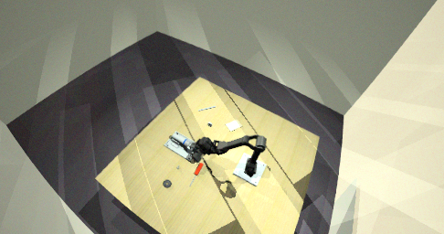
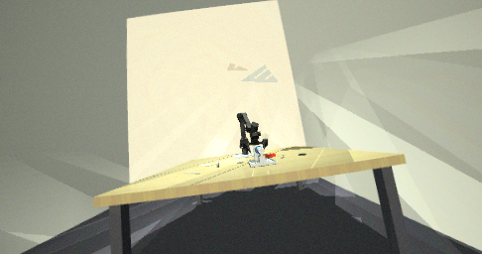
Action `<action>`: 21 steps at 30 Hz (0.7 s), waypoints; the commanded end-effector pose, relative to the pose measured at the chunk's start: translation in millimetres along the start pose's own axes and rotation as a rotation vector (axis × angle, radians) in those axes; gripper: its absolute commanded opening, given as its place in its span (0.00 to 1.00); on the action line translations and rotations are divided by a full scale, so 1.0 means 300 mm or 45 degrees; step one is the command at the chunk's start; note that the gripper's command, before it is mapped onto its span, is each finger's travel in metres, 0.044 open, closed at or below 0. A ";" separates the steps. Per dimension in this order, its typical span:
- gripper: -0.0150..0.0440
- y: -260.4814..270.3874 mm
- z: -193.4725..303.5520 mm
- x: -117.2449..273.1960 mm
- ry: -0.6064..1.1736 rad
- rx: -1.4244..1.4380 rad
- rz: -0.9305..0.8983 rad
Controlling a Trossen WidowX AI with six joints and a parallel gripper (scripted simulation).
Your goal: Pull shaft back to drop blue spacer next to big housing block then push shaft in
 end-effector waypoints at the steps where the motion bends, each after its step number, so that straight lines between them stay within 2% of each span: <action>1: 1.00 0.001 0.001 -0.001 0.002 0.008 -0.004; 4: 1.00 0.005 0.003 -0.003 0.002 0.008 -0.004; 19: 0.33 0.001 0.000 0.000 -0.001 0.001 -0.001; 21: 0.31 0.001 0.000 0.000 -0.001 0.001 -0.001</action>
Point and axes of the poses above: the point midway between the two fingers, 35 mm back from their tips, its own x axis back along the fingers, its own y axis across the jaws, z = x × y, the point moved 4 cm from there along x, back along the fingers, and after that the axes turned 9 degrees about -x, right-handed, at the moved point
